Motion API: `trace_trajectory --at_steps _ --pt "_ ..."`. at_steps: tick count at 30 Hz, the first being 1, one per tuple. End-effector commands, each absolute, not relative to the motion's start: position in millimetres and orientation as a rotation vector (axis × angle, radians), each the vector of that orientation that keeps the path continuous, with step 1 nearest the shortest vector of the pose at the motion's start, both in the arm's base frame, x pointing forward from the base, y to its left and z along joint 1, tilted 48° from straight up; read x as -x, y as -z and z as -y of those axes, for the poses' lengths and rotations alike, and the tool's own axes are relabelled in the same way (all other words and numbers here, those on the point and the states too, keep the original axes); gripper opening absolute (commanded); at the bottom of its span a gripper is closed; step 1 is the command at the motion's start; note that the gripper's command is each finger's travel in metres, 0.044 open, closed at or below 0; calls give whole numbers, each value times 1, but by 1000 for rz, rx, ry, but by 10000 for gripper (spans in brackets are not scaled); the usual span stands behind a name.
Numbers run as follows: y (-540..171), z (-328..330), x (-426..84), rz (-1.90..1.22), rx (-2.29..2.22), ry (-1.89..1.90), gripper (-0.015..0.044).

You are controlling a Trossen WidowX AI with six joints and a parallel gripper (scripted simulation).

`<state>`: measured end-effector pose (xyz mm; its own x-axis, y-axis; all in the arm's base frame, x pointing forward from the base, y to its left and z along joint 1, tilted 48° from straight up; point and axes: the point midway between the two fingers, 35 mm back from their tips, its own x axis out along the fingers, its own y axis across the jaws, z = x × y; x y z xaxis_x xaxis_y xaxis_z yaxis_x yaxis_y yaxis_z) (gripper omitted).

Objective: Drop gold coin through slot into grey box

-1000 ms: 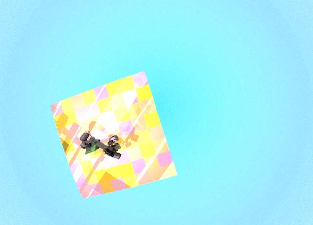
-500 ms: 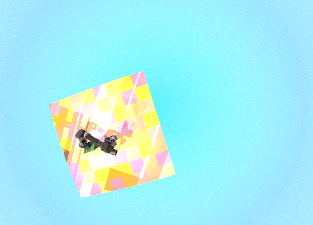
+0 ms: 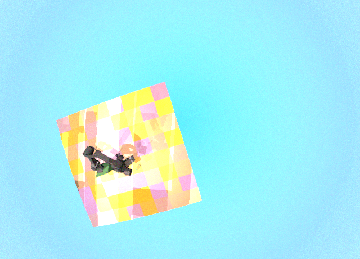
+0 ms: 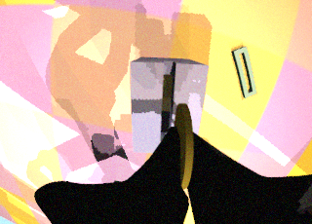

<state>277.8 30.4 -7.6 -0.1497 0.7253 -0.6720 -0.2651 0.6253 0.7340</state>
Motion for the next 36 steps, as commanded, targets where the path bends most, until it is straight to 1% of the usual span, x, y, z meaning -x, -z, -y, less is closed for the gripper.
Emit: trace_trajectory --at_steps 1,36 --pt "4 -32 -276 -1480 -412 -901 4" --pt "3 -33 -275 -1489 -409 -905 0"
